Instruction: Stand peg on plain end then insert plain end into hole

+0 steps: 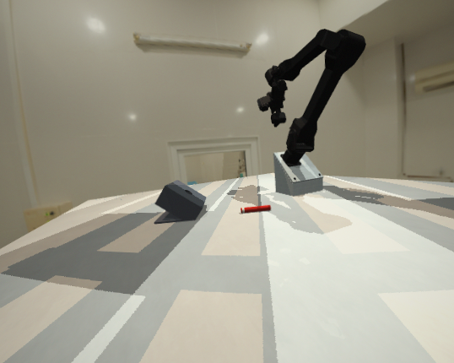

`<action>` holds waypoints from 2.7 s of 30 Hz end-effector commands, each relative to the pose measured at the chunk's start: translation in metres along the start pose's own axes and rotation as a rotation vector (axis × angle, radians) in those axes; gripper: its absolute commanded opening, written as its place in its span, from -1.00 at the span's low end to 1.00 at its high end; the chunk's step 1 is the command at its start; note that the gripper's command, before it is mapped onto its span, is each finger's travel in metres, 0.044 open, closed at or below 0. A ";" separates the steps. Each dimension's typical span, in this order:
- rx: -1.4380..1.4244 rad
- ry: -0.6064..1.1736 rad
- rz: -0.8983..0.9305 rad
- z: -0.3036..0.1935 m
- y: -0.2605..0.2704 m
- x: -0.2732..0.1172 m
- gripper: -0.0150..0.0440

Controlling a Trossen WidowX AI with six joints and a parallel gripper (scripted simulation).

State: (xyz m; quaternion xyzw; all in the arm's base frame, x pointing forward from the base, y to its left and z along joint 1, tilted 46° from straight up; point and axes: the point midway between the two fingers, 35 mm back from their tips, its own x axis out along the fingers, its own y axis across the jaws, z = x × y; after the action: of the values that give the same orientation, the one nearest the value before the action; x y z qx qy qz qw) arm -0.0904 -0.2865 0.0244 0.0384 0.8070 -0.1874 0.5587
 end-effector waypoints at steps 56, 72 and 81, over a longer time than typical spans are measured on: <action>-0.119 -0.073 1.035 0.176 0.420 -0.247 1.00; -0.118 -0.074 1.032 0.179 0.439 -0.235 1.00; -0.118 -0.074 1.032 0.179 0.452 -0.228 1.00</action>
State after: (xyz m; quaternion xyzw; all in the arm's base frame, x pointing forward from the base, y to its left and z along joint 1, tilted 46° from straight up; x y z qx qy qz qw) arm 0.2781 0.0999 0.0662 0.3911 0.6691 0.1581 0.6119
